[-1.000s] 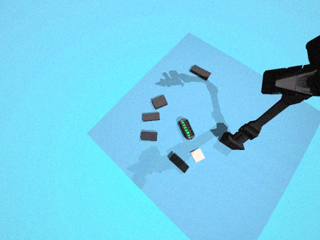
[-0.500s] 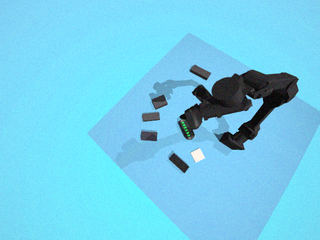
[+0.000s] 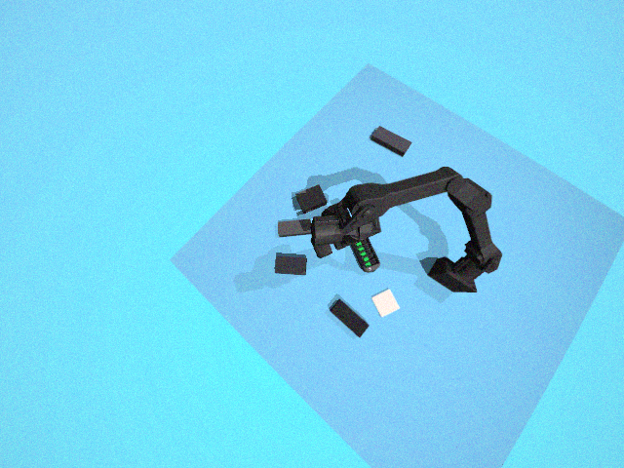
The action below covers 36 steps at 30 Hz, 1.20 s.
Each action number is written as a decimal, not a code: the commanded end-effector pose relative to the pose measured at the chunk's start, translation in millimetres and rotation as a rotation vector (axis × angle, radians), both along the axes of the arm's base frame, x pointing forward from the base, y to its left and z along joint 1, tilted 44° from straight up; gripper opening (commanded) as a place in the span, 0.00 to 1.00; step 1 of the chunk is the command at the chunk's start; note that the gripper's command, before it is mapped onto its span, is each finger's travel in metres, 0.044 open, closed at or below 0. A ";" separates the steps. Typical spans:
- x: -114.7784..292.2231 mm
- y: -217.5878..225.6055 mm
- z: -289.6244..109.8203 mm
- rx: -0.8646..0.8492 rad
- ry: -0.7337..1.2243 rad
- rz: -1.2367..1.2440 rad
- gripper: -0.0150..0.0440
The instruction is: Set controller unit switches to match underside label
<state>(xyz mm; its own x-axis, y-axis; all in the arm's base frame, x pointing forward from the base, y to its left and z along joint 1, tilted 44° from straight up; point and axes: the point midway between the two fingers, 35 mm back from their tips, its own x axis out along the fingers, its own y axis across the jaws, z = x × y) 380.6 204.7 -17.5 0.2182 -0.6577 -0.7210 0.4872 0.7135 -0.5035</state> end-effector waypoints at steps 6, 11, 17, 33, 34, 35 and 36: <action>-7.7 -89.6 -59.5 -0.257 0.145 -0.214 0.25; -9.2 -97.2 -64.5 -0.277 0.158 -0.230 0.25; -7.6 -103.7 -71.5 -0.273 0.164 -0.239 0.25; -4.5 -121.0 -90.0 -0.265 0.179 -0.265 0.25; -4.3 -122.1 -91.1 -0.264 0.180 -0.266 0.25; -4.2 -123.2 -92.3 -0.264 0.181 -0.268 0.25; -4.0 -124.3 -93.4 -0.263 0.182 -0.270 0.25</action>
<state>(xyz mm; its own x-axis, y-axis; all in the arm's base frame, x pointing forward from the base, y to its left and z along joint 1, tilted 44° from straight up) 376.3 84.6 -107.3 -0.0979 -0.8397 -0.5341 0.5291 0.4107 -0.7426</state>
